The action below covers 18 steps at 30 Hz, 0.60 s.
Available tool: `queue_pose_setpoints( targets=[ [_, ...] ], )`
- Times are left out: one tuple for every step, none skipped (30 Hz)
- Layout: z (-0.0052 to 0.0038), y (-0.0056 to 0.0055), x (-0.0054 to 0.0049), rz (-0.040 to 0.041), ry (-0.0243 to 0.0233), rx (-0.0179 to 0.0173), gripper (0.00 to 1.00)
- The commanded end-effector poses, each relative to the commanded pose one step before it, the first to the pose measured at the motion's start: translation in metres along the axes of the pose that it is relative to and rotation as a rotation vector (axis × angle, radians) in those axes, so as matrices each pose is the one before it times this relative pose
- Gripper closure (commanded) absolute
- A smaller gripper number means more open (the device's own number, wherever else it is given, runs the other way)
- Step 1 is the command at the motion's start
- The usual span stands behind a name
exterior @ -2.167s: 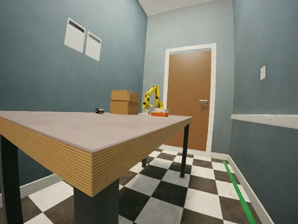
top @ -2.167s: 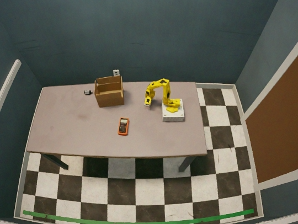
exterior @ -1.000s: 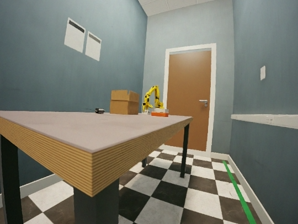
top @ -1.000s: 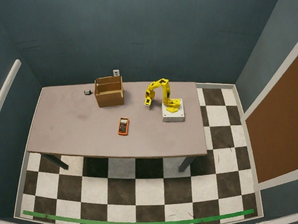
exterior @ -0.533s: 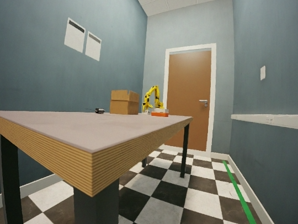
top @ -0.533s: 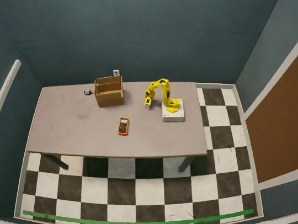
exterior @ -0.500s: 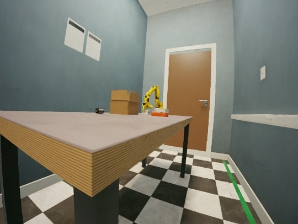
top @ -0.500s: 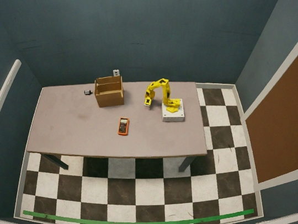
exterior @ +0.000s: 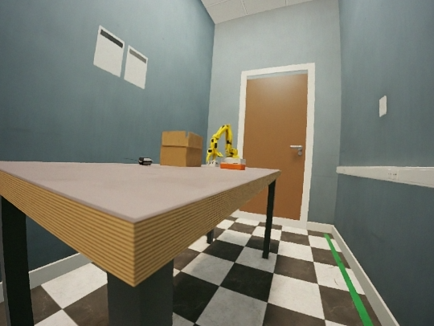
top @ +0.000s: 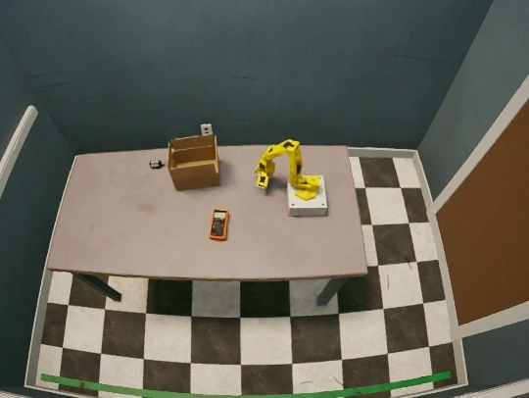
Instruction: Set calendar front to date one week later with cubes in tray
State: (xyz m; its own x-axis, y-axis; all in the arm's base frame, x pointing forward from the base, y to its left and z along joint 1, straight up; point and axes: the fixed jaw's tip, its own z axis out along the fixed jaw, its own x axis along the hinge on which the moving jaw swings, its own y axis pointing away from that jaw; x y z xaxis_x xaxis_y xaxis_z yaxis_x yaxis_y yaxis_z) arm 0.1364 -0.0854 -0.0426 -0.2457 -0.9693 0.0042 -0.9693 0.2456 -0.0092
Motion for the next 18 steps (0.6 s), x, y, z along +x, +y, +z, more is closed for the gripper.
queue_pose_setpoints(
  targets=[
    [0.003848, 0.00590, -0.00142, -0.00516, -0.00896, -0.02449, 0.64],
    [0.000000, 0.00000, 0.00000, 0.00000, 0.00000, 0.00000, 0.64],
    [0.000000, 0.00000, 0.00000, 0.00000, 0.00000, 0.00000, 0.64],
    [0.000000, 0.00000, 0.00000, 0.00000, 0.00000, 0.00000, 0.64],
    [-0.000024, 0.00000, 0.00000, 0.00000, 0.00000, -0.00002, 0.64],
    [-0.000133, -0.00003, 0.00001, 0.00000, 0.00000, 0.00000, 0.64],
    [-0.000338, -0.00007, 0.00002, 0.00000, 0.00000, 0.00000, 0.64],
    [-0.000610, -0.00013, 0.00004, 0.00000, 0.00000, 0.00000, 0.64],
    [-0.000942, -0.00019, 0.00006, 0.00000, 0.00000, 0.00000, 0.64],
    [-0.001299, -0.00026, 0.00008, 0.00000, 0.00000, 0.00000, 0.64],
    [-0.001678, -0.00030, 0.00010, 0.00000, 0.00000, 0.00000, 0.64],
    [-0.002058, -0.00034, 0.00011, 0.00000, 0.00000, 0.00000, 0.64],
    [-0.002425, -0.00037, 0.00011, 0.00000, 0.00000, 0.00000, 0.64],
    [-0.002767, -0.00036, 0.00012, 0.00000, 0.00000, 0.00000, 0.64],
    [-0.003084, -0.00034, 0.00011, 0.00000, 0.00000, 0.00000, 0.64],
    [-0.003352, -0.00029, 0.00009, 0.00000, 0.00000, 0.00000, 0.64],
    [-0.003560, -0.00022, 0.00007, 0.00000, 0.00000, 0.00000, 0.64],
    [-0.003714, -0.00013, 0.00005, 0.00000, 0.00000, 0.00000, 0.64]
  ],
)
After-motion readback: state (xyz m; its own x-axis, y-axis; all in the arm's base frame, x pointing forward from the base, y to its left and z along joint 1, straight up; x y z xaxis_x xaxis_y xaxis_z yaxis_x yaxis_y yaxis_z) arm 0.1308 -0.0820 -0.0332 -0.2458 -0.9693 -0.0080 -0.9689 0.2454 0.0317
